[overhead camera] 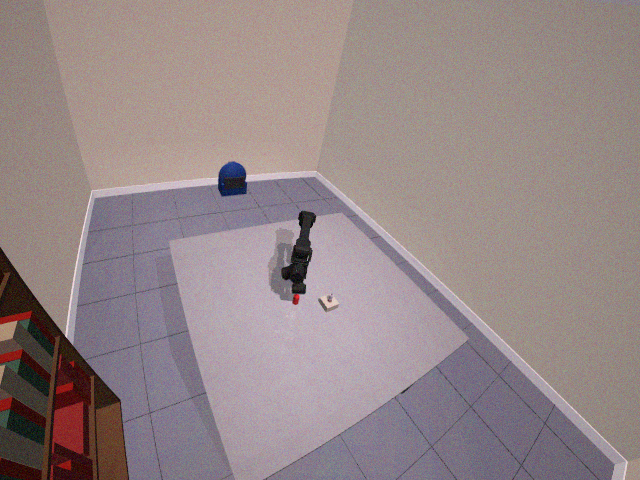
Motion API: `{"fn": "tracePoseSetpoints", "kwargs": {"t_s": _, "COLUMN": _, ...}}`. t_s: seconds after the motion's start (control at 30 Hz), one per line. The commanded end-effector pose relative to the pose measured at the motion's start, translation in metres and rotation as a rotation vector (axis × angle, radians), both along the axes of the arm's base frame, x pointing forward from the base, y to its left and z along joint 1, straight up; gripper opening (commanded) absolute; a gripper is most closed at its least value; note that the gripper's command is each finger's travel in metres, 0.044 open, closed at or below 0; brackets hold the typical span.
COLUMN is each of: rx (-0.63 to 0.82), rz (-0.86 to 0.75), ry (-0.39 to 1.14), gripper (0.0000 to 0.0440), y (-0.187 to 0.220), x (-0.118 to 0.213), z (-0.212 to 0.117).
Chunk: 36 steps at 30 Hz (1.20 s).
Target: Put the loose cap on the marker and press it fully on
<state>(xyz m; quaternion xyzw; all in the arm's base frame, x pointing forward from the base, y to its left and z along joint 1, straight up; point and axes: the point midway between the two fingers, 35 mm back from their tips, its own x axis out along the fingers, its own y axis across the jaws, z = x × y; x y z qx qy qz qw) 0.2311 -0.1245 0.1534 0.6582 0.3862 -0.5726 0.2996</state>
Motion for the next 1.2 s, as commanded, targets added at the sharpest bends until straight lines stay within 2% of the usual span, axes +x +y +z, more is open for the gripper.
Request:
{"fn": "tracePoseSetpoints", "kwargs": {"t_s": 0.0, "rx": -0.016, "rz": 0.007, "ry": 0.017, "gripper": 0.0317, "y": -0.006, "x": 0.002, "z": -0.005}}
{"fn": "tracePoseSetpoints", "kwargs": {"t_s": 0.77, "rx": -0.04, "rz": 0.06, "ry": 0.14, "gripper": 0.0299, "y": -0.014, "x": 0.007, "z": -0.047}}
{"fn": "tracePoseSetpoints", "kwargs": {"t_s": 1.17, "rx": -0.019, "rz": 0.105, "ry": 0.192, "gripper": 0.0273, "y": -0.008, "x": 0.001, "z": -0.078}}
